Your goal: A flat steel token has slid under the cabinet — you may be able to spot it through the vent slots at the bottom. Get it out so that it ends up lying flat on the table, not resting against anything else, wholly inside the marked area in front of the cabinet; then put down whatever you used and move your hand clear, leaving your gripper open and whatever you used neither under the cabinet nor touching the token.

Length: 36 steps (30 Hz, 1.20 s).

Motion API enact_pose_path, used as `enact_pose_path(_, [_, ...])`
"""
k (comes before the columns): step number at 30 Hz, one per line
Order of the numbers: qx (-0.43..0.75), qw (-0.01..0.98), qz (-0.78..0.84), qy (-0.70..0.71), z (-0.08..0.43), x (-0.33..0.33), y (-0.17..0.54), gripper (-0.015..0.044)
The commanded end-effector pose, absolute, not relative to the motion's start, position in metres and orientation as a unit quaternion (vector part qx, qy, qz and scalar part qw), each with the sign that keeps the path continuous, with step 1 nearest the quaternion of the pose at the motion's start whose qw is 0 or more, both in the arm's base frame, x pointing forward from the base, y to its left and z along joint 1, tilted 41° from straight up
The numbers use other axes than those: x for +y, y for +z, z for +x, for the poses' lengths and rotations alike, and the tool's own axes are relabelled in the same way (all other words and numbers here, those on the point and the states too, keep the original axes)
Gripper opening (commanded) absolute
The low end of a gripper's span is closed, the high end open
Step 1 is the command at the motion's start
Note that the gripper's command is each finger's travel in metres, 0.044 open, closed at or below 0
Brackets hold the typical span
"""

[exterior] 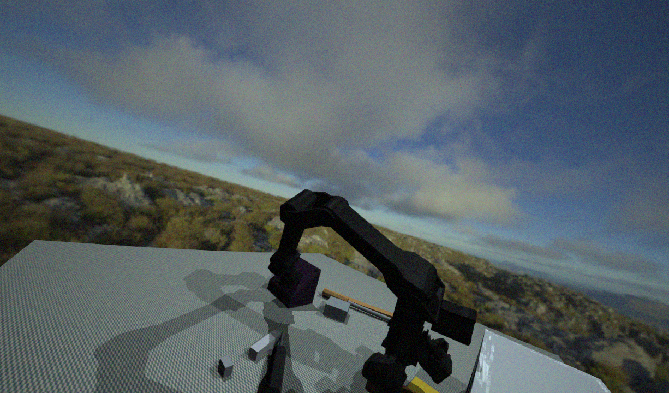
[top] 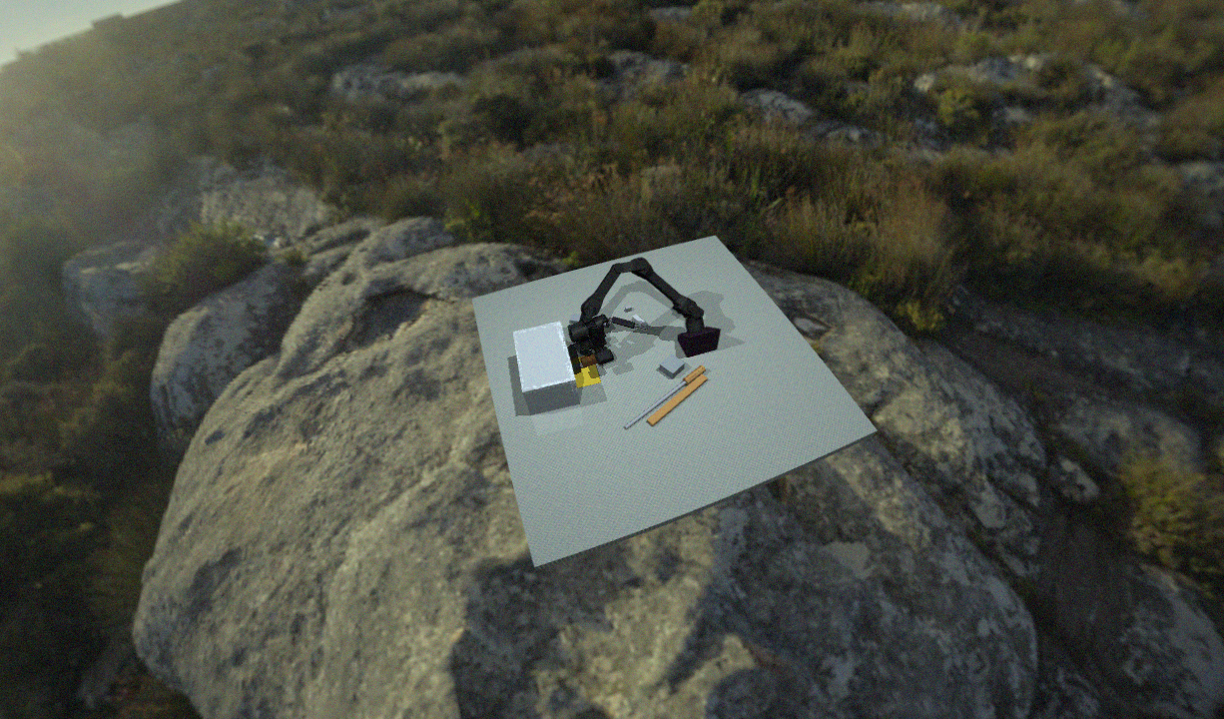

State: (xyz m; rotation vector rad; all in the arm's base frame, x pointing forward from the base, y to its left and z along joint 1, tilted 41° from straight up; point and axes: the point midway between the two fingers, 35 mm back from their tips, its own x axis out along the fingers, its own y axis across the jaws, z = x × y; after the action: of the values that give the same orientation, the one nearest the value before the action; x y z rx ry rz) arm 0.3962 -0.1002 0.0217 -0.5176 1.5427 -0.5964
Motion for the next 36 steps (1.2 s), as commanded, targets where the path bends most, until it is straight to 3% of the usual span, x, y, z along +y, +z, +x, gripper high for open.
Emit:
enact_pose_path(1, [0.679, 0.647, -0.226, -0.264, 0.390, -0.100, 0.021, 0.0000])
enact_pose_path(36, [0.680, 0.646, -0.227, -0.263, 0.359, -0.099, 0.022, 0.0000])
